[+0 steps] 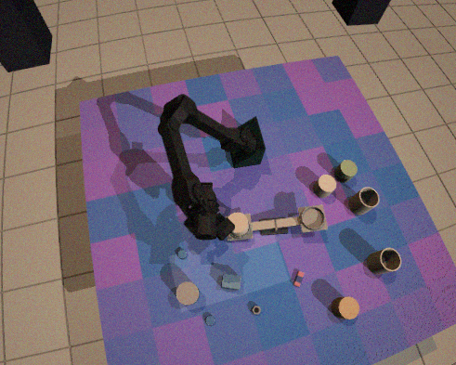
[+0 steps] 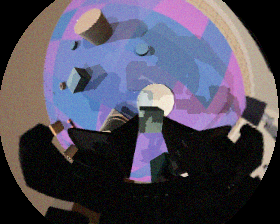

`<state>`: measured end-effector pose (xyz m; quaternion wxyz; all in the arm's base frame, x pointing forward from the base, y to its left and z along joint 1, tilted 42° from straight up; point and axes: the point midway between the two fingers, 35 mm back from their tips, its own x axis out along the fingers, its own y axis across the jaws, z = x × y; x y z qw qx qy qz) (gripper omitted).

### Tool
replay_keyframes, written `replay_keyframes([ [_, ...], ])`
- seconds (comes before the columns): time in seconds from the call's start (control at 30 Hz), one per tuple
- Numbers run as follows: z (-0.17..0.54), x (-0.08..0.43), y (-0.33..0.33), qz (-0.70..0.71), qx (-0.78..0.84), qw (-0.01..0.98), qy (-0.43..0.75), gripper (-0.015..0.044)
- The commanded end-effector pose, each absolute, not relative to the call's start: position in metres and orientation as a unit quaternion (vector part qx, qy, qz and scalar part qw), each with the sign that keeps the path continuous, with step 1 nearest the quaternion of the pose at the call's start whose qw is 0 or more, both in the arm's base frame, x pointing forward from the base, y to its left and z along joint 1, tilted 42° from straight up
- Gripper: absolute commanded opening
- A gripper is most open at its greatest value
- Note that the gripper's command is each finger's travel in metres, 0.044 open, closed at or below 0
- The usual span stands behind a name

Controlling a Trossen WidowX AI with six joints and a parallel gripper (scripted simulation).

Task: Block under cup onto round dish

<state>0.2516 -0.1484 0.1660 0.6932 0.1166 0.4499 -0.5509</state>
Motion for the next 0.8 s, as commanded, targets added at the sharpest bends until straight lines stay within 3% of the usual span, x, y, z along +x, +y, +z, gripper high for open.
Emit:
replay_keyframes([
  [0.0, 0.170, 0.230, -0.163, -0.560, 0.107, 0.689, 0.447, 0.0000],
  [0.77, 0.139, 0.229, -0.193, -0.561, 0.106, 0.689, 0.446, 0.0000],
])
